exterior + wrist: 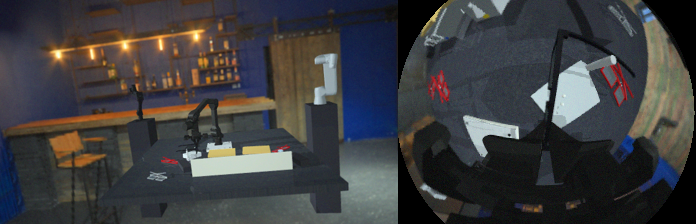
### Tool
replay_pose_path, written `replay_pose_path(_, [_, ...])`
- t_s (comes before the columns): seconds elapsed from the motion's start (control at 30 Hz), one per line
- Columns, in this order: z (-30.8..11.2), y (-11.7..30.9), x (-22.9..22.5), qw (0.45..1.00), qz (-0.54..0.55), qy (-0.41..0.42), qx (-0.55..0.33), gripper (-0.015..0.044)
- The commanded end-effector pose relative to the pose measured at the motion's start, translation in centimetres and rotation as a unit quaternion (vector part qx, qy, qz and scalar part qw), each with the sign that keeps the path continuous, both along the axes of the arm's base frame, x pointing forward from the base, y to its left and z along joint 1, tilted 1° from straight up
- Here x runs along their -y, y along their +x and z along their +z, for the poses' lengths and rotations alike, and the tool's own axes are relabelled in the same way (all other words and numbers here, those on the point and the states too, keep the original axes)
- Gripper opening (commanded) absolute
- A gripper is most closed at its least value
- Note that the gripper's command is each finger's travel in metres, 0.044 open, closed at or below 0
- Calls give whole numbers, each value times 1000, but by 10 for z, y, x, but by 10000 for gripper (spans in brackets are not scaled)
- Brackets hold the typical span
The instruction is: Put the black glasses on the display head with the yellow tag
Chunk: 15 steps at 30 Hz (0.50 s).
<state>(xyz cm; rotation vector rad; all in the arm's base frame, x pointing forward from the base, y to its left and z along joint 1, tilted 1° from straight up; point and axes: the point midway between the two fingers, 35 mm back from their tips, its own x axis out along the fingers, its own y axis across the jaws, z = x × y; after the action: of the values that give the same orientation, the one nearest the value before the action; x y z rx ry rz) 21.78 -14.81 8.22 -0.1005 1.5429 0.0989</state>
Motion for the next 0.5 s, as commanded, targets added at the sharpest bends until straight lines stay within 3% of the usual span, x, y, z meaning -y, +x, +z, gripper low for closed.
replay_pose_path(0.0, [-2,-1,-1,1000,1,1,-6,0])
replay_pose_path(0.47, [-2,2,-1,1000,1,1,-6,0])
